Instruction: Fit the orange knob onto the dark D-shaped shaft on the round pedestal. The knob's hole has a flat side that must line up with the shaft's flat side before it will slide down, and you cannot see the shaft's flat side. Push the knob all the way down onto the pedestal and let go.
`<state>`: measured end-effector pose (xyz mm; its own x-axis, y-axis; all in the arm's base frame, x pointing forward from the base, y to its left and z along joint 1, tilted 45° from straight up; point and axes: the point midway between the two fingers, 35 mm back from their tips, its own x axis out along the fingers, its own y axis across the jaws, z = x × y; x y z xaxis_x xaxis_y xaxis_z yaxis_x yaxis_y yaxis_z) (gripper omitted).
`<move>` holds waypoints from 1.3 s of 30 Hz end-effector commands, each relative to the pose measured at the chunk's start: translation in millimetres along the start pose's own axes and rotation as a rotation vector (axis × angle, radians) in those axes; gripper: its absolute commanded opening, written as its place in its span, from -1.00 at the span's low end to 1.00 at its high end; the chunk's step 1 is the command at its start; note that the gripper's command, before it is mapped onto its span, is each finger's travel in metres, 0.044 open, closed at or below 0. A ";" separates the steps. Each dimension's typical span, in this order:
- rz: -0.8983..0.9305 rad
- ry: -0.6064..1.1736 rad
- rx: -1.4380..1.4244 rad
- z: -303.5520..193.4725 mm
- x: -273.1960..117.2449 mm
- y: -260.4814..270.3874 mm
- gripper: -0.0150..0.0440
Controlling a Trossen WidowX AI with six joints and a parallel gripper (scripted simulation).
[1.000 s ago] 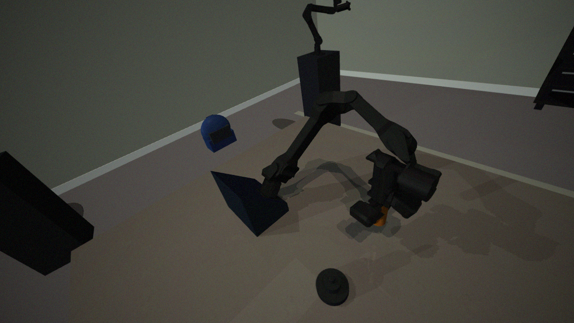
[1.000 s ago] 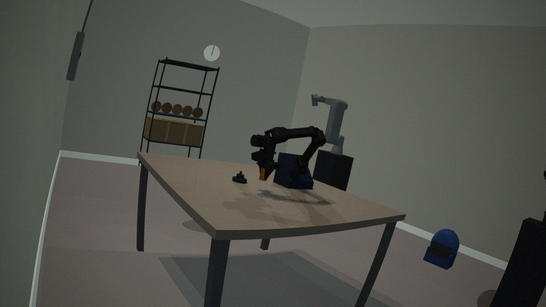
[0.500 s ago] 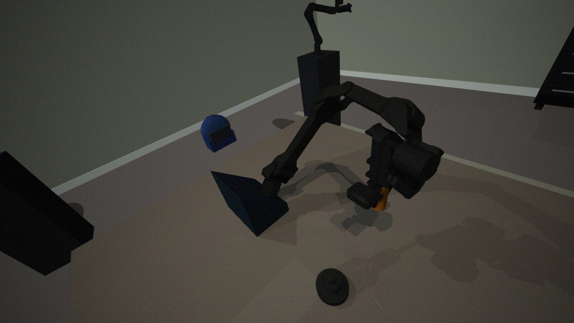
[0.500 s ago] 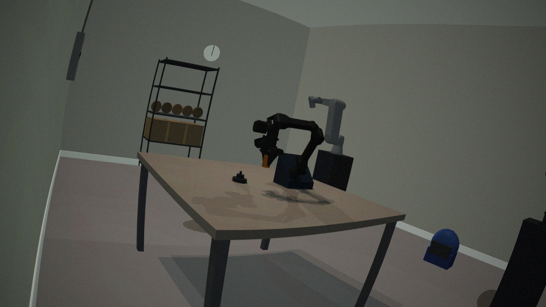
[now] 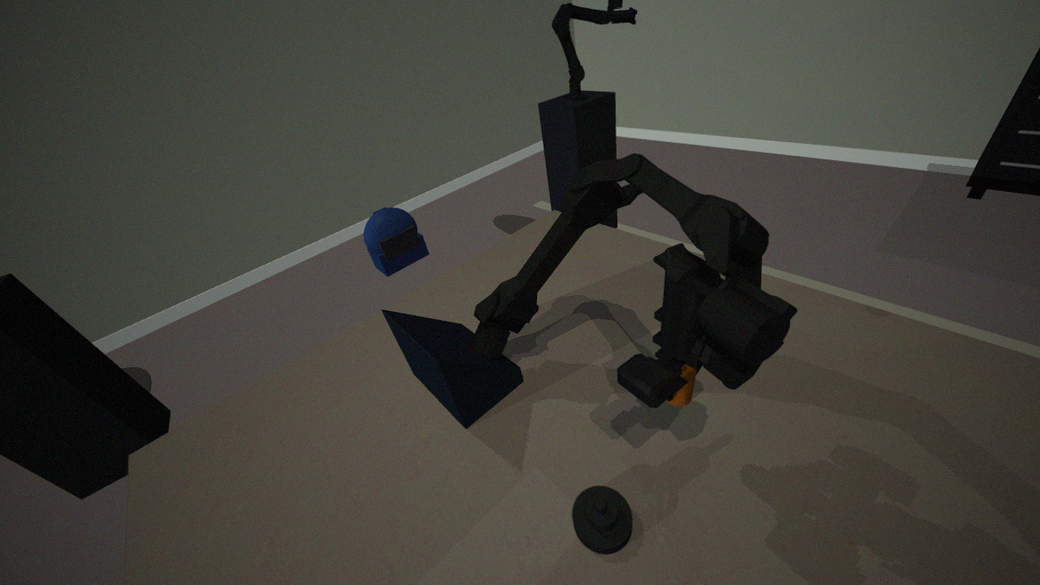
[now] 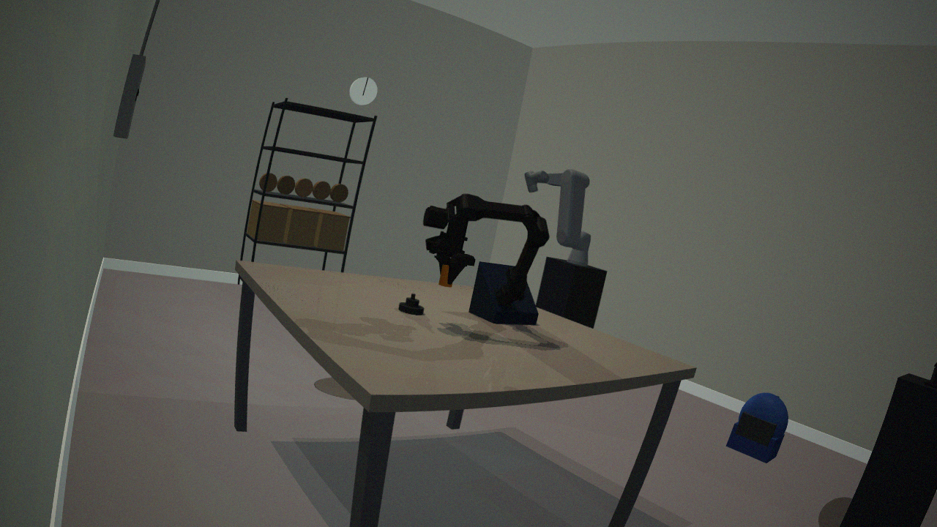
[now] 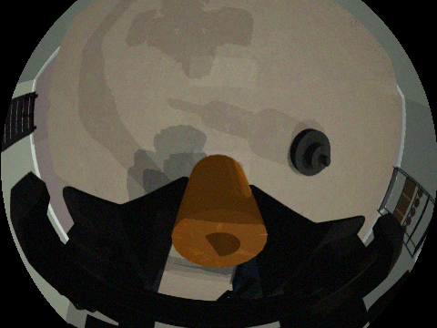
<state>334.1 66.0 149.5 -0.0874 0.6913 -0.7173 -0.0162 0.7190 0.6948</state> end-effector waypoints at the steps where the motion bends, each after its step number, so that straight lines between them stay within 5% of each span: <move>1: -0.005 -0.001 0.004 4.7 2.8 -16.5 -0.49; 39: -0.016 0.007 0.018 15.1 33.1 -133.6 -0.49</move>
<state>349.4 1.6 43.3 -0.0930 0.6804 -0.7269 -0.0030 0.7298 0.6836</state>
